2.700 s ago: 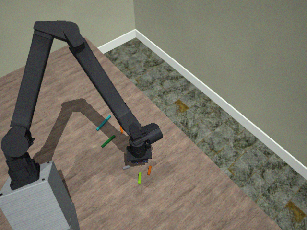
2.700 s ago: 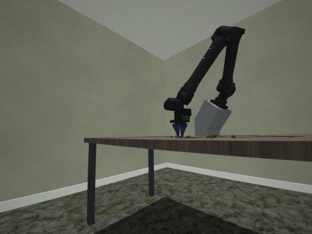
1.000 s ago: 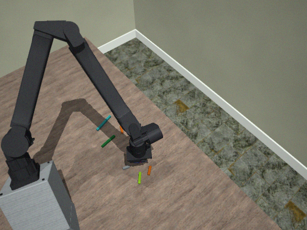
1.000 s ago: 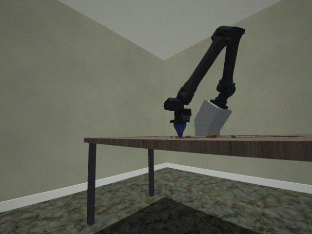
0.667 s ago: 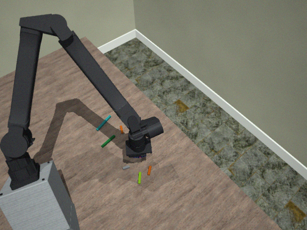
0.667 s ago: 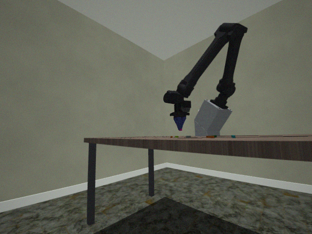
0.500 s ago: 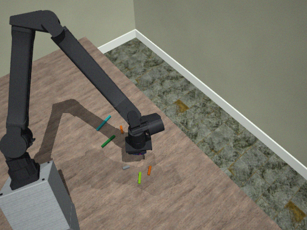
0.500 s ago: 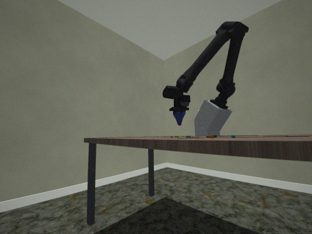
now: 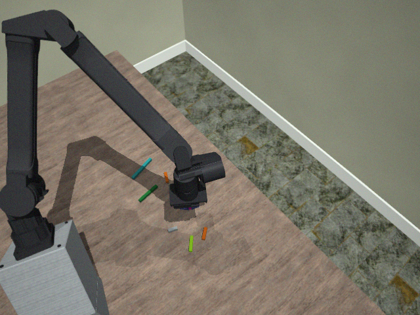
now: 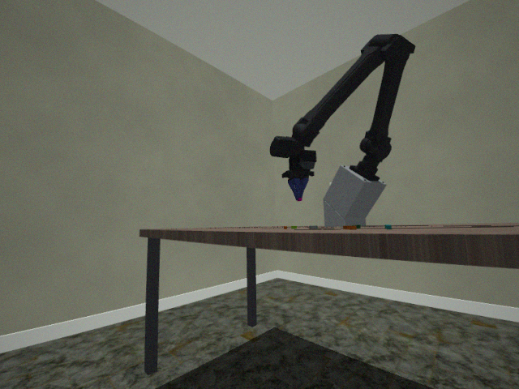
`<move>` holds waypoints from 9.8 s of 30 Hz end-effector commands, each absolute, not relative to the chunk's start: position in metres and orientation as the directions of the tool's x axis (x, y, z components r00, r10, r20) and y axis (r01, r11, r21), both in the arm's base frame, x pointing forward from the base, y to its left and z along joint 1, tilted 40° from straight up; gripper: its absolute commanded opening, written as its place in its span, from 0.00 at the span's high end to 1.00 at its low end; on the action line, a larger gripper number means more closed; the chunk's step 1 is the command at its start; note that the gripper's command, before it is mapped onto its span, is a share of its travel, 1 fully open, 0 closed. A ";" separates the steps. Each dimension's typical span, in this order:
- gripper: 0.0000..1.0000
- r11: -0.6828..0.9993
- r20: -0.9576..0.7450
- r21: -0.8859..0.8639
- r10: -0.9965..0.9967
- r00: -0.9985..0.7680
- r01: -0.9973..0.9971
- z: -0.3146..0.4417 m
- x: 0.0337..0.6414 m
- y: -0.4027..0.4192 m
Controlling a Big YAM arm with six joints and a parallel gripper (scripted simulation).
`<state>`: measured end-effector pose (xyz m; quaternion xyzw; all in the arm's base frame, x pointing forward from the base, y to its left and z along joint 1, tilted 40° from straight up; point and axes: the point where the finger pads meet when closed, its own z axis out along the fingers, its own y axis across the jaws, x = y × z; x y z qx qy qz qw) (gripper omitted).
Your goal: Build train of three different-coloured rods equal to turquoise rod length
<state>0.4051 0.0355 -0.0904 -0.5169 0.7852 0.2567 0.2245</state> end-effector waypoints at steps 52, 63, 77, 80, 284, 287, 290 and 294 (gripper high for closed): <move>0.96 0.757 -0.226 0.601 -0.149 -0.963 -0.258 -0.042 0.307 0.110; 0.96 0.757 -0.238 0.597 -0.150 -0.960 -0.266 -0.042 0.308 0.111; 0.96 0.758 -0.227 0.598 -0.150 -0.962 -0.259 -0.069 0.306 0.133; 0.96 0.758 -0.231 0.598 -0.150 -0.961 -0.261 -0.079 0.309 0.142; 0.77 0.755 -0.235 0.597 -0.157 -0.959 -0.270 -0.116 0.310 0.177; 0.77 0.755 -0.235 0.597 -0.157 -0.959 -0.270 -0.116 0.310 0.177; 0.77 0.755 -0.235 0.597 -0.157 -0.959 -0.270 -0.116 0.310 0.177; 0.77 0.755 -0.235 0.597 -0.157 -0.959 -0.270 -0.116 0.310 0.177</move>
